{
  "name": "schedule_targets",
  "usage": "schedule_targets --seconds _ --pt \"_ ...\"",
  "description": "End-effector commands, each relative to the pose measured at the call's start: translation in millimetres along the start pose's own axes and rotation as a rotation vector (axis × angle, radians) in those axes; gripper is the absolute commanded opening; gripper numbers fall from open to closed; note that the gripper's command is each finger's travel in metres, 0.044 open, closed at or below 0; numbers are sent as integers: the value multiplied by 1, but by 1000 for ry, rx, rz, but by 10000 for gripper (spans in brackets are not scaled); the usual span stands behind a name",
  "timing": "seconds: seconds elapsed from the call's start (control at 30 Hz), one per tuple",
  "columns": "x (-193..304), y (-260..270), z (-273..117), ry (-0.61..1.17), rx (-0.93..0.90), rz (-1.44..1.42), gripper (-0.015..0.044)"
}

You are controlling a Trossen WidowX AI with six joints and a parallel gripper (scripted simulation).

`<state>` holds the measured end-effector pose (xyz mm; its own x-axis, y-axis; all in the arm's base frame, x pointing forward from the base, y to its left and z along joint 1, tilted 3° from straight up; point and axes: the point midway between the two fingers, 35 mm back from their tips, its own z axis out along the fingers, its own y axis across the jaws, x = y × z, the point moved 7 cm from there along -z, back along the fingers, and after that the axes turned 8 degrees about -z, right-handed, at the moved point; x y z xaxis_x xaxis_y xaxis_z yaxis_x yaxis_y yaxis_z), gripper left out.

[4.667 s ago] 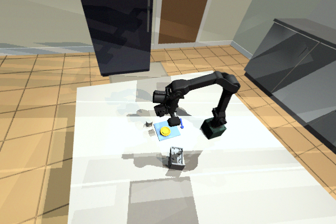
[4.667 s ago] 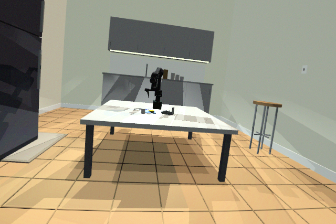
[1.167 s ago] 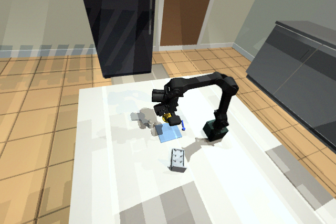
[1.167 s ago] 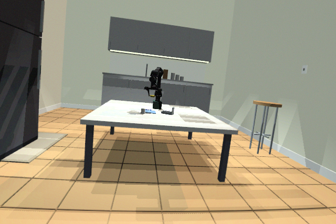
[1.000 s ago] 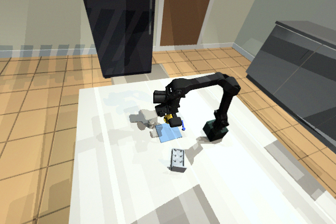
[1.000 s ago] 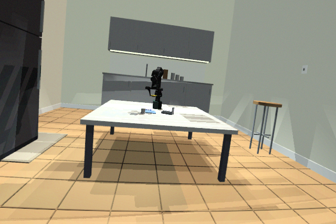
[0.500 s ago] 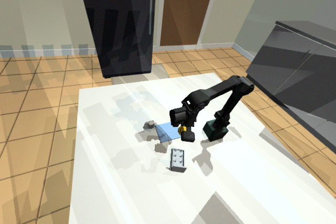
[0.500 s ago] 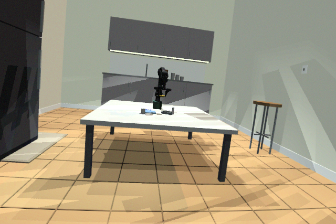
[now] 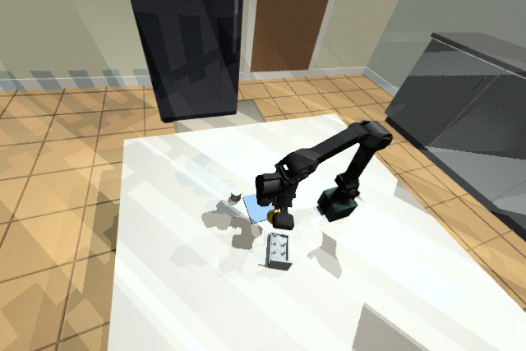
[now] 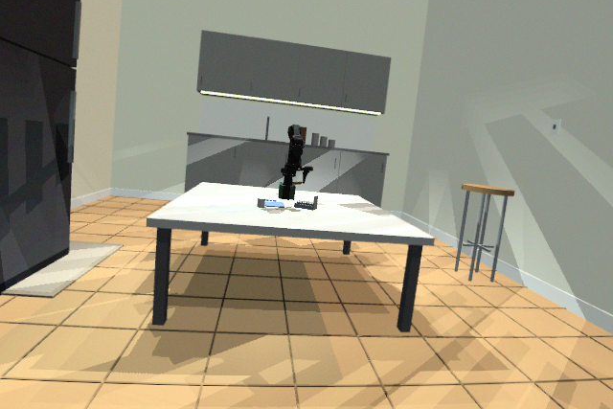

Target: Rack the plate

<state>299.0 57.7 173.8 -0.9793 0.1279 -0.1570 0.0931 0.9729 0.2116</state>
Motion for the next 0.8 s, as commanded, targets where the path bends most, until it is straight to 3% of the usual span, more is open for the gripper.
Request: schedule_targets --seconds 0.0,0.77 --pt "-9 -1 16 -33 -73 -32 0" --pt "-38 -23 93 -290 -422 -255 0"
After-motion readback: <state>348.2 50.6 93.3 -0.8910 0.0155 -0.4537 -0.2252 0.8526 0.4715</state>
